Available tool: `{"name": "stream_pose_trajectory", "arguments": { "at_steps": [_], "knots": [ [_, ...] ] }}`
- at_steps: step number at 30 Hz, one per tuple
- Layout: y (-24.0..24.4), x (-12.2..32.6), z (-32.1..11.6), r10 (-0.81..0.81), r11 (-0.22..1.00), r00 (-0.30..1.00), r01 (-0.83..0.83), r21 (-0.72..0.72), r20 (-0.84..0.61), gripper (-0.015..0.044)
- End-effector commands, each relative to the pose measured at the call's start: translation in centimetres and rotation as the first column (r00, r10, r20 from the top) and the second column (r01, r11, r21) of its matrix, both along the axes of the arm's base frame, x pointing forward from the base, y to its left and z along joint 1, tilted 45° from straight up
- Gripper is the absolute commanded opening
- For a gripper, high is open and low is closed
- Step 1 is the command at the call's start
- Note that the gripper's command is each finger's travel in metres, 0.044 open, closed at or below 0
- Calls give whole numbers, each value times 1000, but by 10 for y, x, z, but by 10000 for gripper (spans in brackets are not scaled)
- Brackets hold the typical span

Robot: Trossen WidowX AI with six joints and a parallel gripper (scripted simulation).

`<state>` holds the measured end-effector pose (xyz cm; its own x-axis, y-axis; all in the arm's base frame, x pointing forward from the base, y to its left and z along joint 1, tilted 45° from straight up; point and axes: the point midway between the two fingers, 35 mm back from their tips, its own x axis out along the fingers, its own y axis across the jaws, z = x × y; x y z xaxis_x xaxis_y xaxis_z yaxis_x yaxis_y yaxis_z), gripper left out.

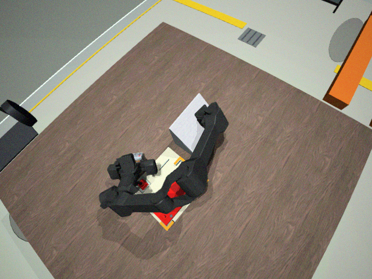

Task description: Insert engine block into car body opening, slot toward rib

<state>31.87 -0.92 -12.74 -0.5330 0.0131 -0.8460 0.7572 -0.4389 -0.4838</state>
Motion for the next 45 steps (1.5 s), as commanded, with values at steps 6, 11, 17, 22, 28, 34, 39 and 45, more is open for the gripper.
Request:
{"name": "stream_pose_trajectory", "arguments": {
  "at_steps": [6,11,17,22,28,34,39,45],
  "knots": [
    [2,-1,-2,0,1000,1000,0,-4,-4,26],
    [2,-1,-2,0,1000,1000,0,-4,-4,157],
    [2,-1,-2,0,1000,1000,0,-4,-4,315],
    [2,-1,-2,0,1000,1000,0,-4,-4,440],
    [1,0,-1,-2,1000,1000,2,-2,-6,440],
    [-1,12,20,-5,1000,1000,5,0,-7,440],
    [-3,22,36,-5,1000,1000,5,0,-6,440],
    [-3,22,37,-5,1000,1000,5,0,-6,440]
  ]
}}
